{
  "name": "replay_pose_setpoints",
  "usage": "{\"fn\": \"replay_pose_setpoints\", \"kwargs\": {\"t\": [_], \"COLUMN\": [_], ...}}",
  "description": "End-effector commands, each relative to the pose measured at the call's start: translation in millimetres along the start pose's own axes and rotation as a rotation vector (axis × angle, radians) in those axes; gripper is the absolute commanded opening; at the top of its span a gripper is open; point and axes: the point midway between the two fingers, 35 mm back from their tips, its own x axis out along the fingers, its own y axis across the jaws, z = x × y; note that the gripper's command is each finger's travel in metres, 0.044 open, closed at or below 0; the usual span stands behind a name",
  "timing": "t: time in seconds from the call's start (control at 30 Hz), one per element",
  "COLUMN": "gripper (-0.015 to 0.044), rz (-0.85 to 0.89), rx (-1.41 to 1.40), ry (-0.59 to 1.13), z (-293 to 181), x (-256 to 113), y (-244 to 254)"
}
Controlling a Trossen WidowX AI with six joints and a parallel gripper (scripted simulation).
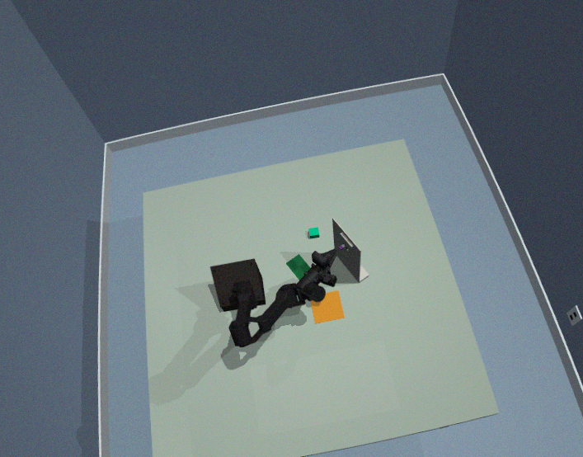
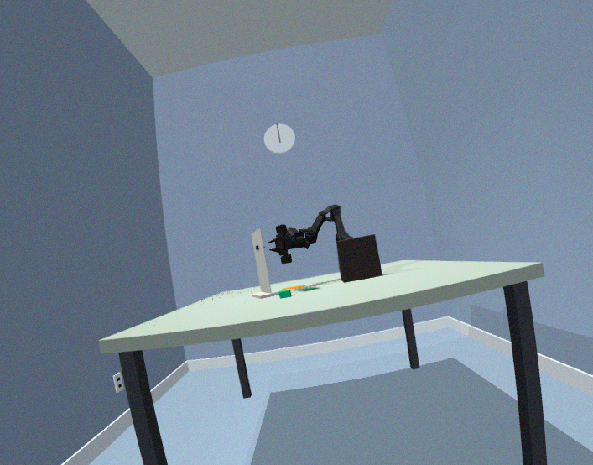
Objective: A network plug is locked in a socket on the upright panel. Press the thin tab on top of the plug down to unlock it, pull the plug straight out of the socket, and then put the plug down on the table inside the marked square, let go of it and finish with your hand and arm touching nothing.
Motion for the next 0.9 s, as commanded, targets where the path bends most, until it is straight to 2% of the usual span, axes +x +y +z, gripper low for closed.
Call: {"fn": "replay_pose_setpoints", "kwargs": {"t": [0.0, 0.87], "gripper": [0.0156, 0.0156], "rz": [-0.003, -0.002], "rx": [0.005, 0.005], "ry": [0.0, -0.001], "z": [1, 6], "x": [5, 36], "y": [-1, -2]}}
